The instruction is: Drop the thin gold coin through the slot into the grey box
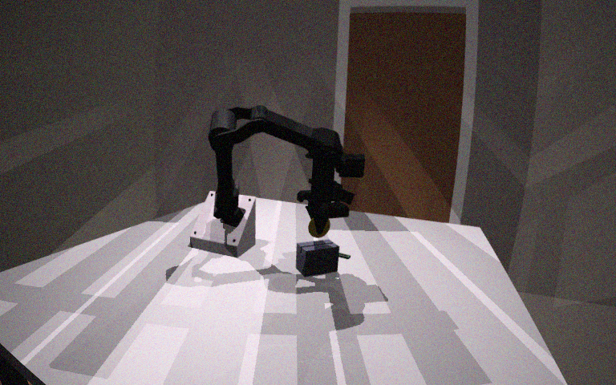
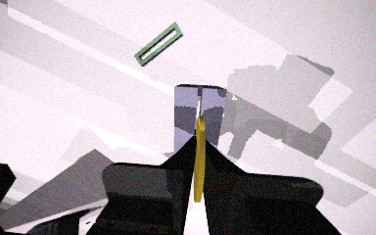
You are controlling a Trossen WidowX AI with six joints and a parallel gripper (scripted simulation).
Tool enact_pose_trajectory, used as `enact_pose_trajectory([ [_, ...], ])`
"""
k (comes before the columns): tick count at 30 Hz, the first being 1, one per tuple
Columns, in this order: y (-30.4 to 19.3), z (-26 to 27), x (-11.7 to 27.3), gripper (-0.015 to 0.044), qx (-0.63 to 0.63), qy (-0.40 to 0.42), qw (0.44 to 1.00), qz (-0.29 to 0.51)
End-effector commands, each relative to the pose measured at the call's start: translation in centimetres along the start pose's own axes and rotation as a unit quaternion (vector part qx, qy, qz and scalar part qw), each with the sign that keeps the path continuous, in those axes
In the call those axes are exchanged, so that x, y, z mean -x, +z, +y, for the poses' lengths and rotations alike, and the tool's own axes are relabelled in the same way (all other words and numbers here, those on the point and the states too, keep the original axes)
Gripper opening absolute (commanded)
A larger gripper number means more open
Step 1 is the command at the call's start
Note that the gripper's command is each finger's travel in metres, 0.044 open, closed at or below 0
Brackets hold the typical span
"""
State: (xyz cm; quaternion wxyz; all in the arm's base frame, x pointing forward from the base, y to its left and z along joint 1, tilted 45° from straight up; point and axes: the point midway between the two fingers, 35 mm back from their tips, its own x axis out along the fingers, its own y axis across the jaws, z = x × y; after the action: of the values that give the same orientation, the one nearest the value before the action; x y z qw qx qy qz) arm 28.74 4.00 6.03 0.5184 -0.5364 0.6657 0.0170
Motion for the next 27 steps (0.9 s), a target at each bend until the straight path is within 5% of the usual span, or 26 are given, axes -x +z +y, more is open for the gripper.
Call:
enact_pose_trajectory([
  [1, 0.0, 0.0, 0.0, 0.0000, 0.000, 0.000, 1.000, 0.000],
  [27, -0.1, -0.1, -1.6, 0.0000, 0.003, 0.000, 1.000, 0.001],
])
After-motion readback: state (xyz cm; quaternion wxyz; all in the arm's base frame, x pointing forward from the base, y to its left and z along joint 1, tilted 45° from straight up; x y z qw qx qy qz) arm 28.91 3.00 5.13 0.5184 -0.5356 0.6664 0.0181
